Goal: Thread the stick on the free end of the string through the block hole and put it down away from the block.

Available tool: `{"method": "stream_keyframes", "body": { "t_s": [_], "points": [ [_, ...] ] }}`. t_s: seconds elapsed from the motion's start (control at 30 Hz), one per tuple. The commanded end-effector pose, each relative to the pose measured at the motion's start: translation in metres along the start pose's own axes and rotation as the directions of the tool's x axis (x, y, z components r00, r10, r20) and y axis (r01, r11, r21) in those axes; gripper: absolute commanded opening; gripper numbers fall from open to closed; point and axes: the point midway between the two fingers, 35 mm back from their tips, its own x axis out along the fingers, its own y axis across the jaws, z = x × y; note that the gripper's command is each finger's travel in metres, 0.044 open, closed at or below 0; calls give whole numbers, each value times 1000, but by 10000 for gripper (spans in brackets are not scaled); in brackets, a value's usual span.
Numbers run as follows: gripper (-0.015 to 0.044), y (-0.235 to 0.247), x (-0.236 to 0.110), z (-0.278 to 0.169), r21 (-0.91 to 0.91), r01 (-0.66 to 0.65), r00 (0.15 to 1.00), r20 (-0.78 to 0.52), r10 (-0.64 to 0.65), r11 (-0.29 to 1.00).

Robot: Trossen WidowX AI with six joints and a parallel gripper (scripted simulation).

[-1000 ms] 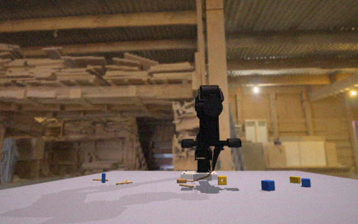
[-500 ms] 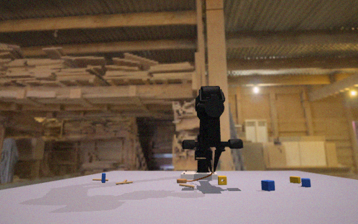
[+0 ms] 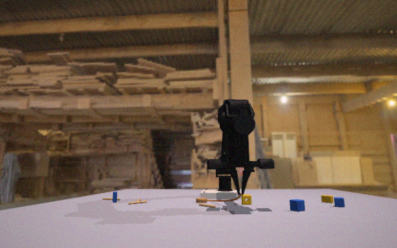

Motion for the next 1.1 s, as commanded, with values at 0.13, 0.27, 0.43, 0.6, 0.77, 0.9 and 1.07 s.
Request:
{"method": "stream_keyframes", "body": {
  "t_s": [0.13, 0.27, 0.43, 0.6, 0.77, 0.9, 1.07],
  "points": [
    [0, -7, 7, 3, 4, 0, 1000, 0, 0, 1000],
    [0, -11, 10, 5, 4, 0, 1000, 1, 0, 1000],
    [0, -15, 14, 8, 4, 0, 1000, 1, 0, 1000],
    [0, -19, 19, 11, 4, 1, 1000, 2, -1, 1000],
    [0, -23, 23, 14, 4, 1, 1000, 3, -1, 1000],
    [0, -26, 26, 16, 4, 1, 1000, 4, -1, 1000],
    [0, -30, 30, 19, 4, 2, 1000, 5, -2, 1000]
  ]
}}
